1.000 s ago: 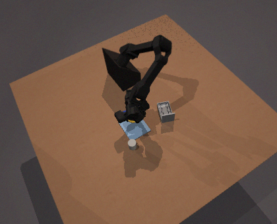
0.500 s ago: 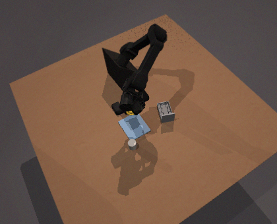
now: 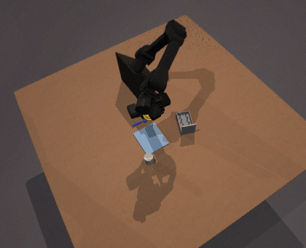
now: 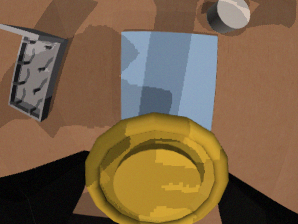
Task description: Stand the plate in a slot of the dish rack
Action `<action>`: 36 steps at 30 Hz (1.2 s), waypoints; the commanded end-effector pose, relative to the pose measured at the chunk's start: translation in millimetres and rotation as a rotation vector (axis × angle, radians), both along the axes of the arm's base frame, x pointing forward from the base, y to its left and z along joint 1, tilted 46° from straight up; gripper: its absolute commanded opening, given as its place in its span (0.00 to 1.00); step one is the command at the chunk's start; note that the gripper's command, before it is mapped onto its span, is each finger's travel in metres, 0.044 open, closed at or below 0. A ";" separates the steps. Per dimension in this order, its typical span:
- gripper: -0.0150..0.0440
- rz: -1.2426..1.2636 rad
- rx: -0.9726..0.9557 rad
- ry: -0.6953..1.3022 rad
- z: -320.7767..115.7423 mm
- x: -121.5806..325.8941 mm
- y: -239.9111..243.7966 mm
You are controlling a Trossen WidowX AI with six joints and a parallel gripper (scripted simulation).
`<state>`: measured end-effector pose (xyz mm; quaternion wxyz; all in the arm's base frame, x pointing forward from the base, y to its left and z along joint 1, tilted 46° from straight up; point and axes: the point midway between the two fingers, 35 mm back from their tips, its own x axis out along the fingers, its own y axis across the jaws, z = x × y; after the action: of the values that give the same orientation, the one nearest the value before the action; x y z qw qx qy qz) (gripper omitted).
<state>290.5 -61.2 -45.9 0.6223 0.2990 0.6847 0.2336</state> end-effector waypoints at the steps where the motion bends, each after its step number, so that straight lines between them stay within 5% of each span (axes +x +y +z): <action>1: 0.25 -0.090 -0.008 0.087 15.5 1.1 11.5; 36: 0.25 -0.950 -0.061 0.931 116.8 -29.2 110.9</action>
<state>268.6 40.0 62.3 0.3420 0.6011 0.6931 -0.2033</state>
